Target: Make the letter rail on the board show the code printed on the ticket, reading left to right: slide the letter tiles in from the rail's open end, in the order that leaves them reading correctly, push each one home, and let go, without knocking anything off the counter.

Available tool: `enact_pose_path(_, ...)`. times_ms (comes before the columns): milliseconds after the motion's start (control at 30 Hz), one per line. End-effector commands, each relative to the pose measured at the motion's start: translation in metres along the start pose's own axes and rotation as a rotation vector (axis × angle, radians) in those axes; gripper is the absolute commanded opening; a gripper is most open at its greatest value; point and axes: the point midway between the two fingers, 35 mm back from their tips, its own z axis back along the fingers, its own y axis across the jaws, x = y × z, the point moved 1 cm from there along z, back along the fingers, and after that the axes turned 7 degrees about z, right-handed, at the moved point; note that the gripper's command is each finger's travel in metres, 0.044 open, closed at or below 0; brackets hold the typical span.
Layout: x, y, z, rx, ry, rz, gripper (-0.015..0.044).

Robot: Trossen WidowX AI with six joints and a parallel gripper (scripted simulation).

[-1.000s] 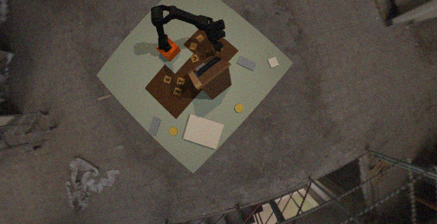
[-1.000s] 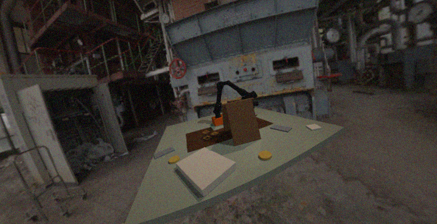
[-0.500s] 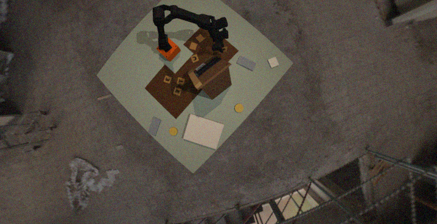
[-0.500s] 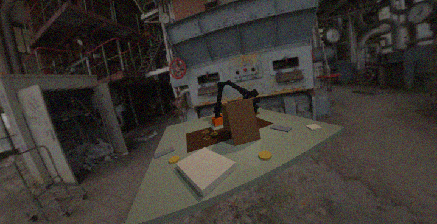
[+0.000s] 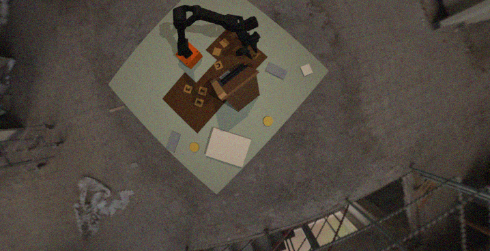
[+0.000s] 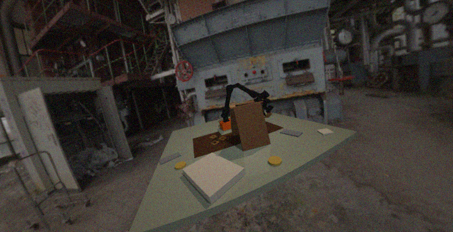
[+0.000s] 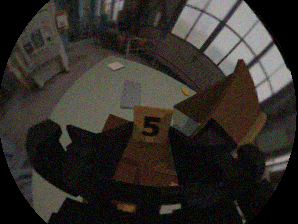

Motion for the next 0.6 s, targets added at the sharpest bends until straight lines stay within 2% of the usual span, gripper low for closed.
enact_pose_path(0,0.012,-0.001,0.000,-0.026,-0.040,-0.163,0.0000)
enact_pose_path(233,0.026,-0.003,0.001,-0.053,-0.093,-0.373,0.0000)
enact_pose_path(567,0.026,-0.003,0.001,-0.053,-0.094,-0.378,0.0000)
